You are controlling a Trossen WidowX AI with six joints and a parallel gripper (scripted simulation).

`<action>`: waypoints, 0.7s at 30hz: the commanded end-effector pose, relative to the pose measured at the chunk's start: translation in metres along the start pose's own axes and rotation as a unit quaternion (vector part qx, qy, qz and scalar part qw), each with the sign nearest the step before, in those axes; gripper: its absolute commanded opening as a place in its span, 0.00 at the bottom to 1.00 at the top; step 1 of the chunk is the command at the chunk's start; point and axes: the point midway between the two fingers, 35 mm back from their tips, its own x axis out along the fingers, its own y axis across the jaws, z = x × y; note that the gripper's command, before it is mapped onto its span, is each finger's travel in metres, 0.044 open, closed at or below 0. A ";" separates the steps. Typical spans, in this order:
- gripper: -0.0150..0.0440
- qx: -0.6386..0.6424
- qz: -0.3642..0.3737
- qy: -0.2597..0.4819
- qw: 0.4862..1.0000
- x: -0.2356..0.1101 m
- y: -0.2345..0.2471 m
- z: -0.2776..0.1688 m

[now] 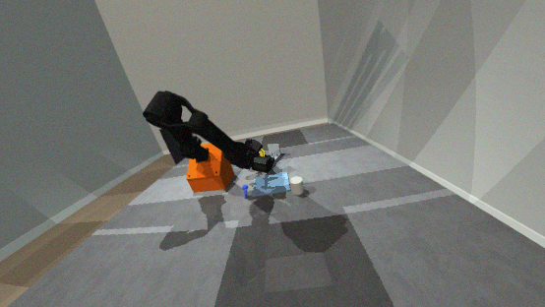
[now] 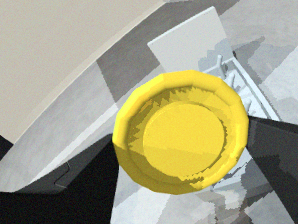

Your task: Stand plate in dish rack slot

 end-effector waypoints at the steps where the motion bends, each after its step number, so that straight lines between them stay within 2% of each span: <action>1: 0.25 -0.044 -0.013 -0.032 0.998 -0.002 -0.001 -0.002; 15: 0.25 -0.207 -0.095 -0.117 0.967 -0.016 -0.008 -0.008; 21: 0.25 -0.215 -0.100 -0.120 0.964 -0.017 -0.009 -0.009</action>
